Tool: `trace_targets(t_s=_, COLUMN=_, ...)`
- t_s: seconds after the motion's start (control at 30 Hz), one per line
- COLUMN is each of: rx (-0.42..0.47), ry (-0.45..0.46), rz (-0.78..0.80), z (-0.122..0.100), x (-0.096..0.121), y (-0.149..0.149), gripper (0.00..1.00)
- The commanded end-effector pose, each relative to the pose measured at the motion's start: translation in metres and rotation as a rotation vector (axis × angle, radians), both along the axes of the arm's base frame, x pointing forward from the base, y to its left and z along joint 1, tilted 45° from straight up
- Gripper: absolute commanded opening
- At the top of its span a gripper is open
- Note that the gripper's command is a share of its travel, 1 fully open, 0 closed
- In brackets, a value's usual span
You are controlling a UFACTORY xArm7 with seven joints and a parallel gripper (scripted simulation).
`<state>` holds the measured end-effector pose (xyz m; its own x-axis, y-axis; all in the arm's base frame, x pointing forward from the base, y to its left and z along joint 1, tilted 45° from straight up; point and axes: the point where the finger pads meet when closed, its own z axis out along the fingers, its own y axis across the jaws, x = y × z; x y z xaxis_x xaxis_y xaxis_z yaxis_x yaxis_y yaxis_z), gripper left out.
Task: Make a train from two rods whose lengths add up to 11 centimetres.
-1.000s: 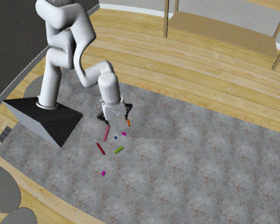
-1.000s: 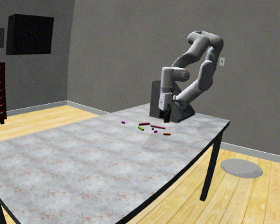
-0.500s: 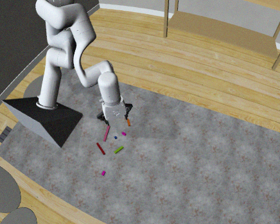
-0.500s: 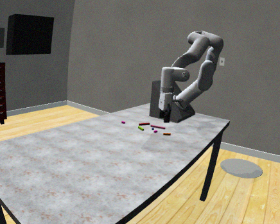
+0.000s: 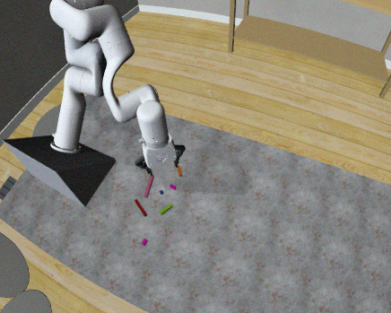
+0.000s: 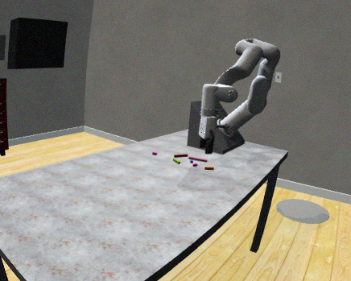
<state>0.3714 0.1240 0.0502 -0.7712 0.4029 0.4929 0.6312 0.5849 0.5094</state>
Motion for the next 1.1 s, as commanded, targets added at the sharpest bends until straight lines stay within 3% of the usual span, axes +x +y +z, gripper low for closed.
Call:
trace_targets(t_s=0.0, rx=0.003, ry=0.037, rz=-0.045, z=-0.001, x=0.005, y=-0.004, gripper=1.0)
trace_targets(t_s=0.67, rx=0.02, ry=0.486, rz=-0.484, z=-0.031, x=0.04, y=-0.038, gripper=1.0)
trace_targets(t_s=0.73, rx=0.02, ry=0.486, rz=-0.484, z=-0.031, x=0.04, y=-0.038, gripper=1.0)
trace_targets(t_s=0.77, rx=0.018, ry=0.552, rz=-0.545, z=-0.037, x=0.044, y=-0.043, gripper=1.0)
trace_targets(t_s=1.07, rx=0.008, ry=0.739, rz=-0.714, z=-0.055, x=0.054, y=-0.06, gripper=1.0)
